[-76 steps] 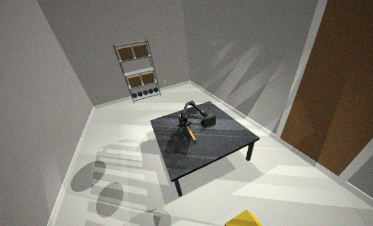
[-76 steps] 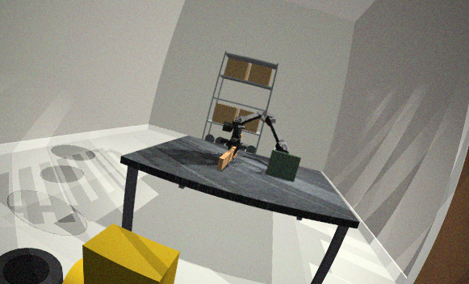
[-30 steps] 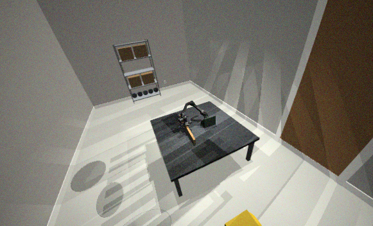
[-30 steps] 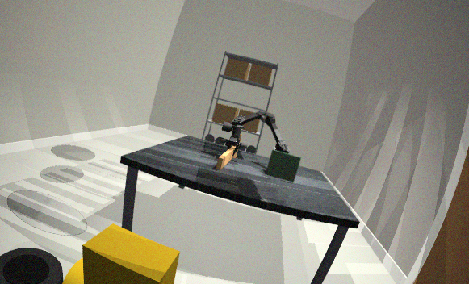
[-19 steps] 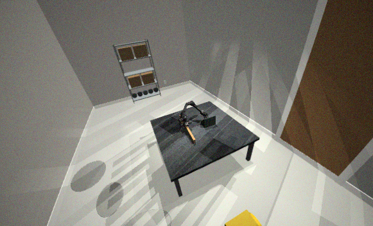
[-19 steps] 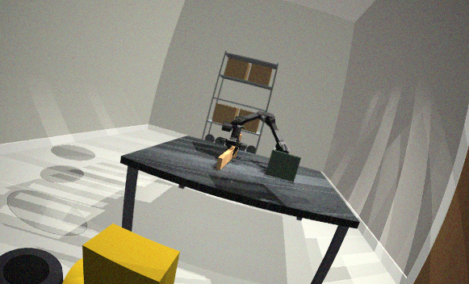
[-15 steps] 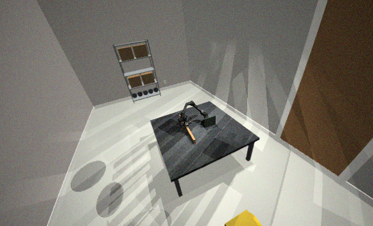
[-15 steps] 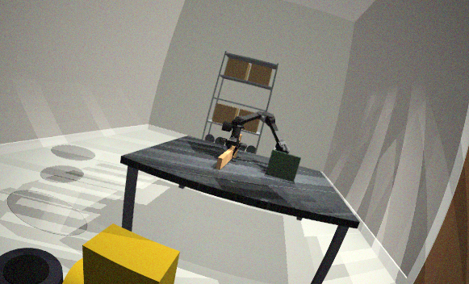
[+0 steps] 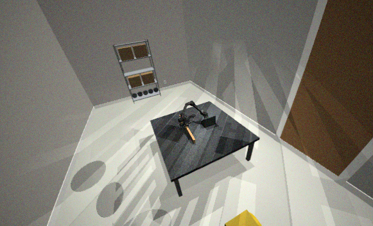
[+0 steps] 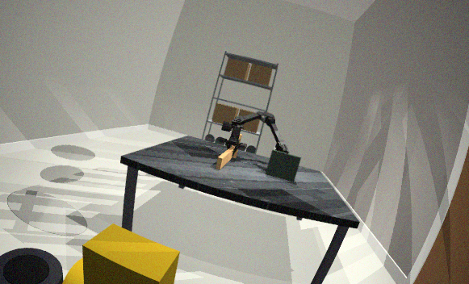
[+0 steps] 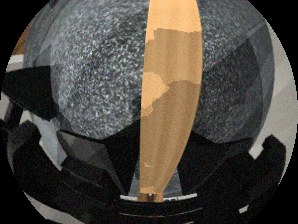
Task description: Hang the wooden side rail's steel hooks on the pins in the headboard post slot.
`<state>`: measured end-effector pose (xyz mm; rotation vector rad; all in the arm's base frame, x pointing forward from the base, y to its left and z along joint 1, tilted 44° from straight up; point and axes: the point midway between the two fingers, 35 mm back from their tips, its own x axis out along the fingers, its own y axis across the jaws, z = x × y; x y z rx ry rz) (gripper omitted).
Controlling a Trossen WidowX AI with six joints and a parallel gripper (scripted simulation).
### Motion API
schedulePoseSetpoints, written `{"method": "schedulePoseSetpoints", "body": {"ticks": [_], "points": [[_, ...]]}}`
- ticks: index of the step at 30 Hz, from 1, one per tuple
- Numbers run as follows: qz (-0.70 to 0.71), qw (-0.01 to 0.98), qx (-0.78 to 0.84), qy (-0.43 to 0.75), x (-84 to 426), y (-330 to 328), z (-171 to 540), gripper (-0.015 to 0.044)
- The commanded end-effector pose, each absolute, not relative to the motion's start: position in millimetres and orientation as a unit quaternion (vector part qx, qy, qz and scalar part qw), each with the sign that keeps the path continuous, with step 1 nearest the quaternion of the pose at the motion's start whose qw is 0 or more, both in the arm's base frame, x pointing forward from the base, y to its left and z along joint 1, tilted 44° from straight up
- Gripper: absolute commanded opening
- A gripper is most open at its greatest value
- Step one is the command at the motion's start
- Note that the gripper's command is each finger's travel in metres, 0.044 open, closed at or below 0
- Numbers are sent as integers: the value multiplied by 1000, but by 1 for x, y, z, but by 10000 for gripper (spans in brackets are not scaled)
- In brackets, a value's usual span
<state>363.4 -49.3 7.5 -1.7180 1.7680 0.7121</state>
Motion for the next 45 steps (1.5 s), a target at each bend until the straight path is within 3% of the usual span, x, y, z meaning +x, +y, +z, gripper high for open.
{"method": "schedulePoseSetpoints", "body": {"ticks": [1, 45], "points": [[262, 289, -645, 657, 368, -48, 11, 0], [262, 288, -645, 658, 367, -51, 14, 0]]}}
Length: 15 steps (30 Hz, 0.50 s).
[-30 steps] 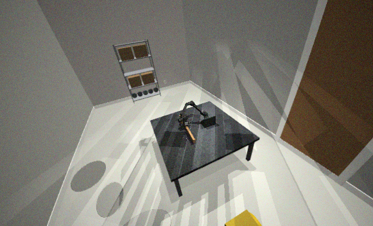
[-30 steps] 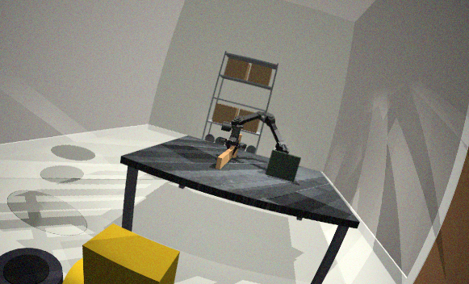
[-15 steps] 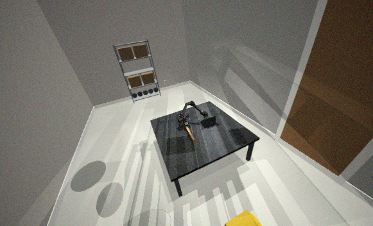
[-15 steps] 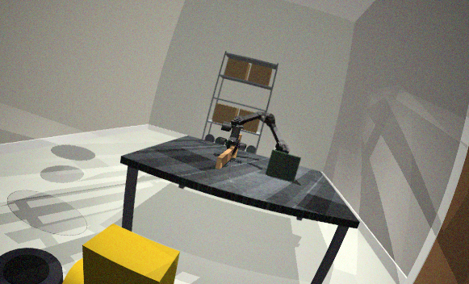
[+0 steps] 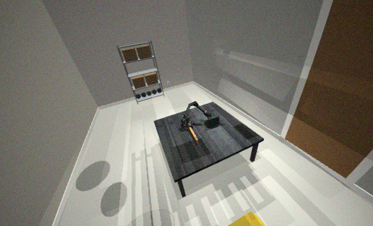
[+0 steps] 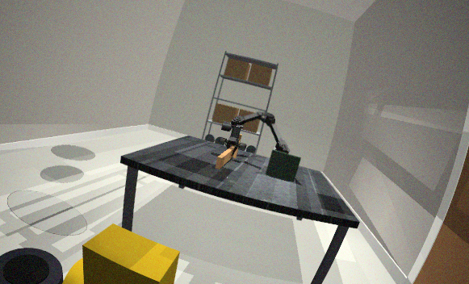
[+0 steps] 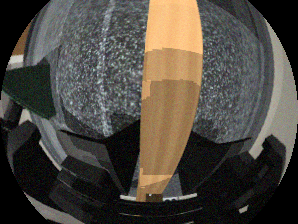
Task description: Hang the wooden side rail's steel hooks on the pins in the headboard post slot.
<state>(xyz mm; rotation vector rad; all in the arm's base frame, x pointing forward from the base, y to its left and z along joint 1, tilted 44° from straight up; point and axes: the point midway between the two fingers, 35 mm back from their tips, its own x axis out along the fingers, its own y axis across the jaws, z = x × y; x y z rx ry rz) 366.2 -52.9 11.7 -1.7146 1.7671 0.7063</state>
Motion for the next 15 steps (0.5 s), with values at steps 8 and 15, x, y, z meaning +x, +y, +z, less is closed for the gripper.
{"method": "schedulePoseSetpoints", "body": {"ticks": [8, 15], "points": [[262, 288, -645, 658, 367, -52, 14, 0], [262, 288, -645, 658, 367, -53, 14, 0]]}}
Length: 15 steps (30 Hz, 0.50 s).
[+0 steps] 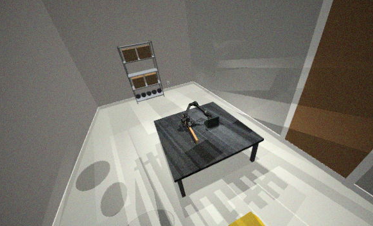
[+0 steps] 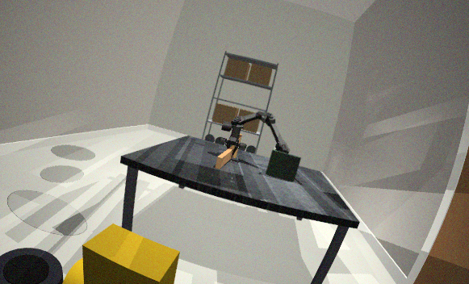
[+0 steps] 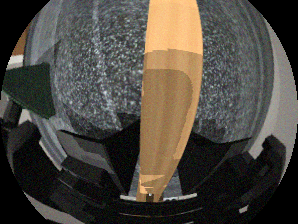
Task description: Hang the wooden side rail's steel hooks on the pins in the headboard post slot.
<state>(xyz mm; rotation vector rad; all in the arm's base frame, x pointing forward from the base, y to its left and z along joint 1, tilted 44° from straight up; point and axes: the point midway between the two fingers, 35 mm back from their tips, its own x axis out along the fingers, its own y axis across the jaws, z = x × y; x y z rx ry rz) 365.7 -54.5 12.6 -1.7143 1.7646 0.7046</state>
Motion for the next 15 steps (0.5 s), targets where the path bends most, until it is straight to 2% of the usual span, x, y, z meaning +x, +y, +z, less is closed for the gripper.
{"method": "schedulePoseSetpoints", "body": {"ticks": [1, 15], "points": [[262, 288, -645, 658, 367, -53, 15, 0], [262, 288, -645, 658, 367, -54, 16, 0]]}}
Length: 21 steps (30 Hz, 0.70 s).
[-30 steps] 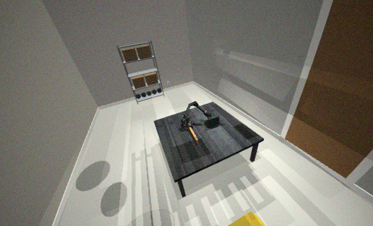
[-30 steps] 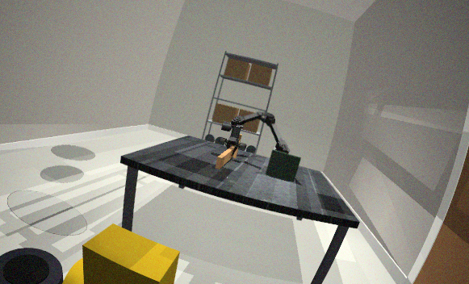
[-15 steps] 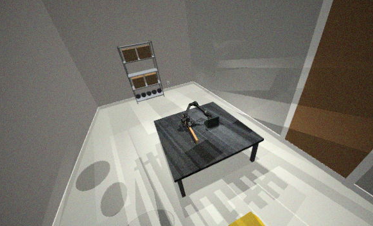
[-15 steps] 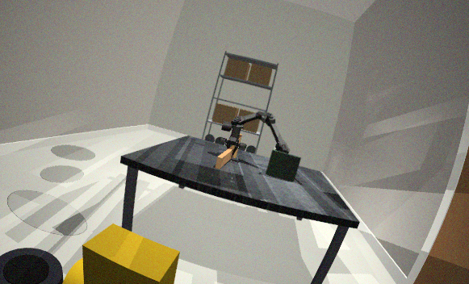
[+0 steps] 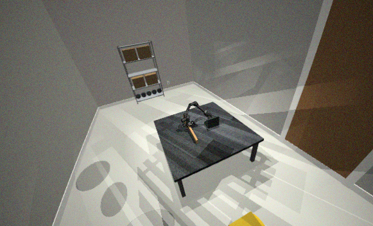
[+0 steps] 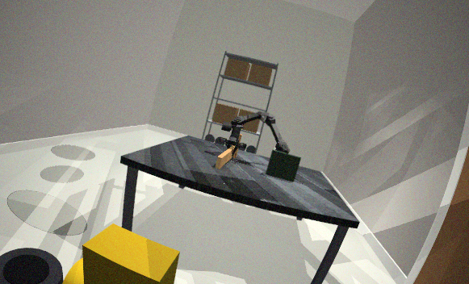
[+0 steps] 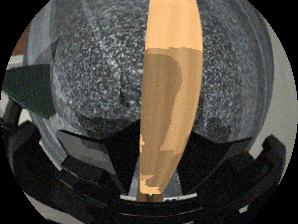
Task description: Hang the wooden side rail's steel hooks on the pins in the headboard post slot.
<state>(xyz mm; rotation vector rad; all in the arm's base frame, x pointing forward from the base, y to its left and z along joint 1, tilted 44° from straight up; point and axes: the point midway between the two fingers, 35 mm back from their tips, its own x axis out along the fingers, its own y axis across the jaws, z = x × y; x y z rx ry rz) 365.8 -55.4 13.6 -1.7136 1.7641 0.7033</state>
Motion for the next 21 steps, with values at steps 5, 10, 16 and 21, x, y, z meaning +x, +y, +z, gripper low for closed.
{"method": "schedulePoseSetpoints", "body": {"ticks": [5, 10, 16, 21], "points": [[262, 288, -645, 658, 367, -54, 17, 0], [262, 288, -645, 658, 367, -54, 17, 0], [262, 288, -645, 658, 367, -55, 17, 0], [262, 288, -645, 658, 367, -55, 18, 0]]}}
